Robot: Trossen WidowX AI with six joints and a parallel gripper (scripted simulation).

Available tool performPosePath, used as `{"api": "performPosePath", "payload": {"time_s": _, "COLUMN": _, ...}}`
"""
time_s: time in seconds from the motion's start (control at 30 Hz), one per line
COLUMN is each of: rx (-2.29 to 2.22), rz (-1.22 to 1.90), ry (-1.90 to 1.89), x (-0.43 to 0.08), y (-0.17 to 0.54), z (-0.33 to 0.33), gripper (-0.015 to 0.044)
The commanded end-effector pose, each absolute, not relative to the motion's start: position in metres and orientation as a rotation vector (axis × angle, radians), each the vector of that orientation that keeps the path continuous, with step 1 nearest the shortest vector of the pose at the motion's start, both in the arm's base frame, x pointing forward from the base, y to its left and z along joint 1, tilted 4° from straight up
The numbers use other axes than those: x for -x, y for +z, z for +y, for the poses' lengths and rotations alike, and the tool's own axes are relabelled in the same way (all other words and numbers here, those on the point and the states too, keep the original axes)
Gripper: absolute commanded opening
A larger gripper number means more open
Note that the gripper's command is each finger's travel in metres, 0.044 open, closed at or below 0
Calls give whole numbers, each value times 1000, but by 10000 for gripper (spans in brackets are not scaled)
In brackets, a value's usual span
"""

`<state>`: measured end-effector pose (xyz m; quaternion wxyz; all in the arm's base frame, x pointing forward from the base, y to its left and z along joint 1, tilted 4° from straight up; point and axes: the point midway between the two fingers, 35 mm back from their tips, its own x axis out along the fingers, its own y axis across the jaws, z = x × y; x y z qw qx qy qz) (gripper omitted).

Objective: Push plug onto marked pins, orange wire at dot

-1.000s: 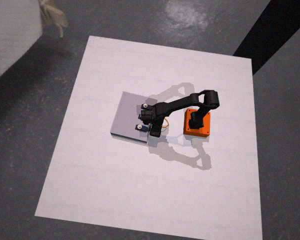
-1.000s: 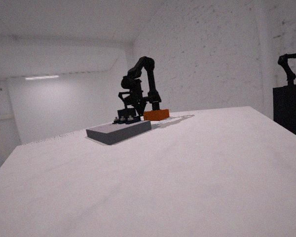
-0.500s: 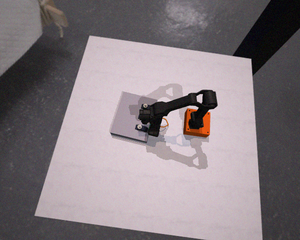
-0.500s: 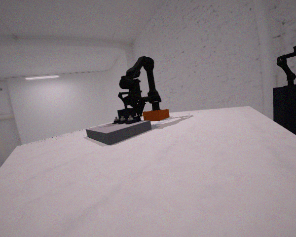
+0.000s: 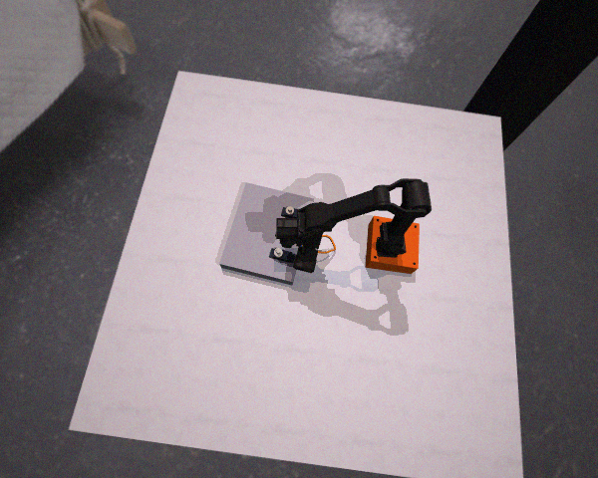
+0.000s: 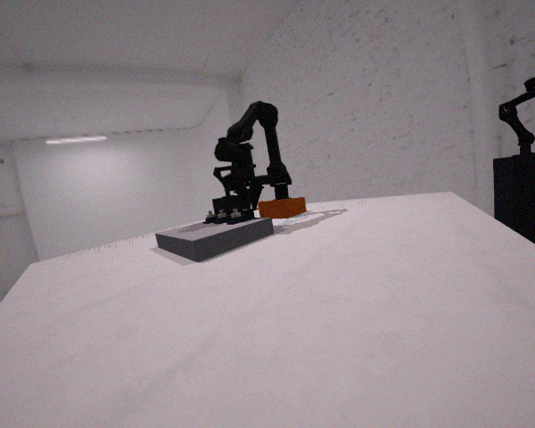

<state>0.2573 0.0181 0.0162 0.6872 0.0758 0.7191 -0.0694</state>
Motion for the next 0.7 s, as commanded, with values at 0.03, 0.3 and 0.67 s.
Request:
{"api": "performPosePath", "payload": {"time_s": 0.03, "rx": -170, "rz": 1614, "ry": -156, "x": -255, "y": 17, "z": 19, "gripper": 236}}
{"api": "performPosePath", "payload": {"time_s": 0.3, "rx": -170, "rz": 1613, "ry": -156, "x": -258, "y": 75, "z": 18, "gripper": 440}}
{"api": "performPosePath", "payload": {"time_s": 0.67, "rx": -170, "rz": 1613, "ry": -156, "x": -258, "y": 75, "z": 18, "gripper": 440}}
